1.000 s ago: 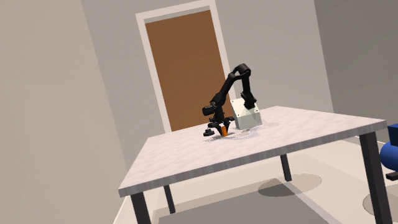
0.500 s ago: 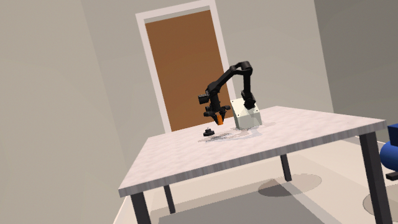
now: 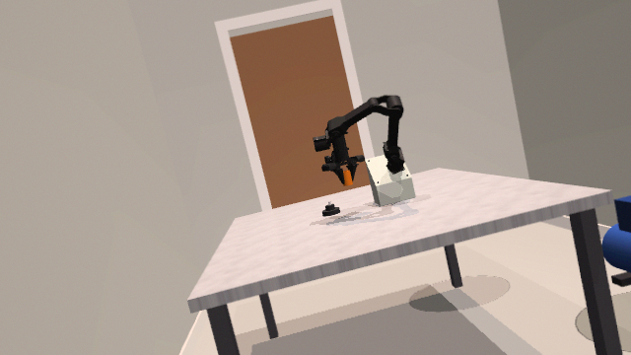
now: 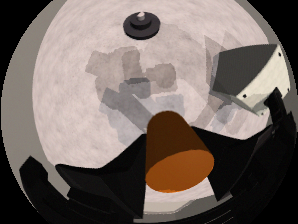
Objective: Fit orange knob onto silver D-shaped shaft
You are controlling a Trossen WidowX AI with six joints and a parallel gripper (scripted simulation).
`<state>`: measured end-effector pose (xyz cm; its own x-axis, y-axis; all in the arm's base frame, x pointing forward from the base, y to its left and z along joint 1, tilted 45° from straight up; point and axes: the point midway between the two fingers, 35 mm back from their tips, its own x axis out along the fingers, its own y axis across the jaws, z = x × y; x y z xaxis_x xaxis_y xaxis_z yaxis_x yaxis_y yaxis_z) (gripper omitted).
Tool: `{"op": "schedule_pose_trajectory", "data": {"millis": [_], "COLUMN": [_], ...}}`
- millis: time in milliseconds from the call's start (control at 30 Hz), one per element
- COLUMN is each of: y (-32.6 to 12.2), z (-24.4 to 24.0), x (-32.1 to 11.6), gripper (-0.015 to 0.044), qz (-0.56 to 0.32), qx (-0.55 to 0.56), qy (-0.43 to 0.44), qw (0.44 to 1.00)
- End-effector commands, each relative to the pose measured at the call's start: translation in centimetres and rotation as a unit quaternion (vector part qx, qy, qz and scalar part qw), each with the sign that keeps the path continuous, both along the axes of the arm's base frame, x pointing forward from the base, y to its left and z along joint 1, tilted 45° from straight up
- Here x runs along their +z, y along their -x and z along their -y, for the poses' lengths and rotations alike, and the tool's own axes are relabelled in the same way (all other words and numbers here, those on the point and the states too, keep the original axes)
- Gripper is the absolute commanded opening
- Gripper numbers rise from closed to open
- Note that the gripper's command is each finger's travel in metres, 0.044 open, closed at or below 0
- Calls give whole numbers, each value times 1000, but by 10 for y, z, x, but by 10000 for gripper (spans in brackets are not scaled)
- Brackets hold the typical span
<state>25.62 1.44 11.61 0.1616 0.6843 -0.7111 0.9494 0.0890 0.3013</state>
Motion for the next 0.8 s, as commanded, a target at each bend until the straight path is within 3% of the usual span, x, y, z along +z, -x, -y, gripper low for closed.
{"op": "schedule_pose_trajectory", "data": {"millis": [0, 767], "y": [1, 13], "z": [6, 52], "x": [2, 23], "gripper": [0, 0], "qz": [21, 199], "qx": [-19, -179], "qy": [-6, -72], "qw": [1000, 961]}}
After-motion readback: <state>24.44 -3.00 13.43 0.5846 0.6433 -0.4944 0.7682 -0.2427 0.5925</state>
